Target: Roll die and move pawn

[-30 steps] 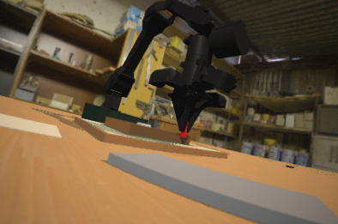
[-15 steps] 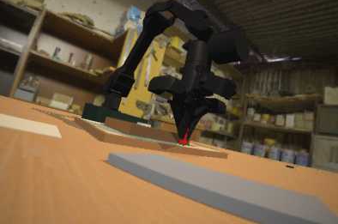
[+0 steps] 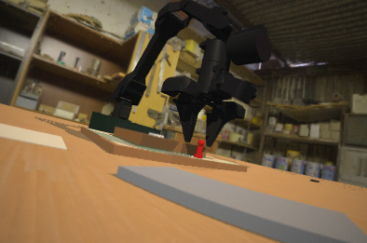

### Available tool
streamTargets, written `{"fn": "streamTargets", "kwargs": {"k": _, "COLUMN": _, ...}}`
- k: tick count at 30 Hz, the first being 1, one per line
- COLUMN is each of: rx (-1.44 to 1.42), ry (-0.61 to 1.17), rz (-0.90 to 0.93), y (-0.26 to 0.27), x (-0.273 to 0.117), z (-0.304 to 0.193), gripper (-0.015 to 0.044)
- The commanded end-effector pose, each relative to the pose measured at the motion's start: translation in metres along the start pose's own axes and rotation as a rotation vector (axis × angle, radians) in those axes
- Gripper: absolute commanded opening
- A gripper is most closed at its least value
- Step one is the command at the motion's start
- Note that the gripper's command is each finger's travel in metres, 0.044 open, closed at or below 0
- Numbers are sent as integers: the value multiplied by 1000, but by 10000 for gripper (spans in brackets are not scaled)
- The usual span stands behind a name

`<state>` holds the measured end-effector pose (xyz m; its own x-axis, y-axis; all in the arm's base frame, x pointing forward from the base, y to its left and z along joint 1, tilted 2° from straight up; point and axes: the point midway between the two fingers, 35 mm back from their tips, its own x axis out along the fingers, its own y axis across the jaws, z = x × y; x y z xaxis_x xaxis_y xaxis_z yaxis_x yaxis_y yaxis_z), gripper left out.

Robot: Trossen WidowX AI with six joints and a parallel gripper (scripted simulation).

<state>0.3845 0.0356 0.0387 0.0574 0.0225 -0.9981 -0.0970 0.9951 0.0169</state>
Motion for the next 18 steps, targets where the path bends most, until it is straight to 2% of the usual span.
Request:
{"fn": "streamTargets", "kwargs": {"k": 1, "rx": 3, "ry": -17, "rz": -3, "y": 0, "x": -36, "z": 3, "gripper": 394}}
{"fn": "streamTargets", "kwargs": {"k": 3, "rx": 3, "ry": -17, "rz": -3, "y": 0, "x": -36, "z": 3, "gripper": 440}}
{"fn": "streamTargets", "kwargs": {"k": 7, "rx": 5, "ry": -16, "rz": -3, "y": -1, "x": -42, "z": -4, "gripper": 440}}
{"fn": "streamTargets", "kwargs": {"k": 18, "rx": 34, "ry": -6, "rz": -4, "y": -4, "x": -106, "z": -128, "gripper": 440}}
